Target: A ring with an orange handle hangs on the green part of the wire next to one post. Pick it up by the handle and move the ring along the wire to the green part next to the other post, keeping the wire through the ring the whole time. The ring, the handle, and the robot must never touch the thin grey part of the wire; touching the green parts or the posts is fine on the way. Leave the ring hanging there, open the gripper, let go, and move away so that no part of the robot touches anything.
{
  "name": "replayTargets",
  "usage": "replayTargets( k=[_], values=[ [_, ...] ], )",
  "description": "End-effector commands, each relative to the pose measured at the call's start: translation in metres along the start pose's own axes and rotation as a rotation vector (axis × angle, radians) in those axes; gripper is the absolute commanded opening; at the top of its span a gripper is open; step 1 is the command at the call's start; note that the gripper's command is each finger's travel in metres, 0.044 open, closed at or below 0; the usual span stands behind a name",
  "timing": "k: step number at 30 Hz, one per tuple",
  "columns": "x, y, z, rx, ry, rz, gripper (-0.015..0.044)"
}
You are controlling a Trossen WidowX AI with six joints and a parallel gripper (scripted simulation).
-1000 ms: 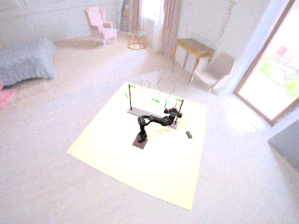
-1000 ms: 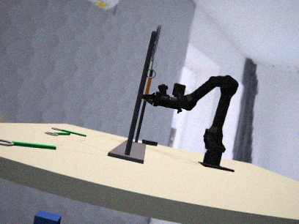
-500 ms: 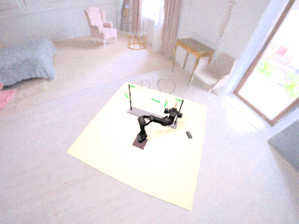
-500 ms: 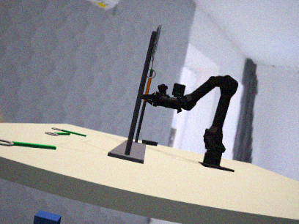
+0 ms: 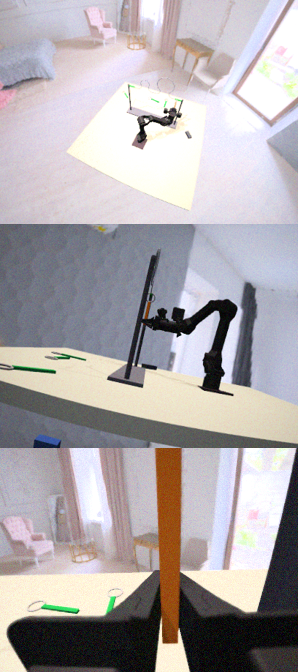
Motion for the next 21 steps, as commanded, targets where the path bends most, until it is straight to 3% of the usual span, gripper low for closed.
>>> replayTargets(
  k=[1, 21],
  values=[
    [0.0, 0.0, 0.0, 0.0, 0.0, 0.0, -0.015],
    [0.001, 0.014, 0.0, 0.0, -0.002, 0.003, -0.015]
  ],
)
Point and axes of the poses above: the point midway between the two fingers, 35 mm back from their tips, its own z axis out along the fingers, its own x axis across the jaws, y = z × x, the point moved 9 cm from there along -z, back along the fingers, and after that the axes turned 1 degree about -z, right-handed, at the moved point
